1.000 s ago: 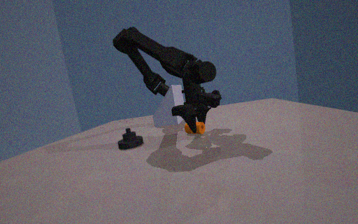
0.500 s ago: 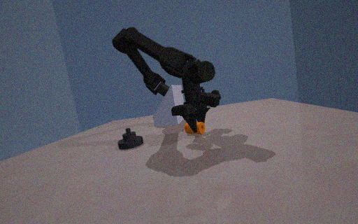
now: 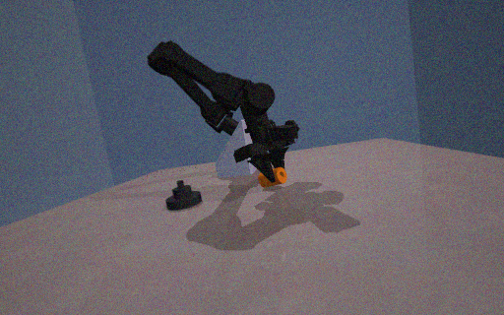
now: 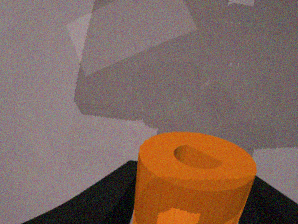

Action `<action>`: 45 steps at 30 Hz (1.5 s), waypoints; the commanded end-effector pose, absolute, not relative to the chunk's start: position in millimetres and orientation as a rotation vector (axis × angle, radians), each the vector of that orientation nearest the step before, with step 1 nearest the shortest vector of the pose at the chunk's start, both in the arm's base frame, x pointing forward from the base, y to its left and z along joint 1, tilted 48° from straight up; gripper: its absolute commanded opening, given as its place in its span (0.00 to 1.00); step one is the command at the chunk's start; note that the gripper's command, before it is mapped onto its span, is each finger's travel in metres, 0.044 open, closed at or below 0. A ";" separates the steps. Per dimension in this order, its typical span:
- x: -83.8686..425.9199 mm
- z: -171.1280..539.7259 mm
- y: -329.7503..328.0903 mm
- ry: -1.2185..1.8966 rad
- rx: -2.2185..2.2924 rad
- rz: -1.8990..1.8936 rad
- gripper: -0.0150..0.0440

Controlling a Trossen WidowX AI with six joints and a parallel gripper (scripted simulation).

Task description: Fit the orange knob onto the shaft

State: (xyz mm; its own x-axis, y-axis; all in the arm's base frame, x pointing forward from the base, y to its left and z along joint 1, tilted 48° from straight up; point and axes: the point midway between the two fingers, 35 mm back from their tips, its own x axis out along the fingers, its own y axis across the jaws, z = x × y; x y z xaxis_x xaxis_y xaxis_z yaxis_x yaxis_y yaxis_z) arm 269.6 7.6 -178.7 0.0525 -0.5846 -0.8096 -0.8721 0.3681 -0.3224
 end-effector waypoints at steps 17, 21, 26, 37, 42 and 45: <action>261.4 -163.0 2.8 1.415 -1.214 0.525 0.56; 259.7 -160.4 1.4 1.372 -1.192 0.553 0.56; 257.5 -157.2 -0.6 1.319 -1.165 0.587 0.56; 251.9 -150.0 -6.3 1.185 -1.096 0.668 0.56; 249.1 -146.9 -9.5 1.121 -1.062 0.705 0.56; 247.4 -145.2 -11.5 1.083 -1.041 0.726 0.56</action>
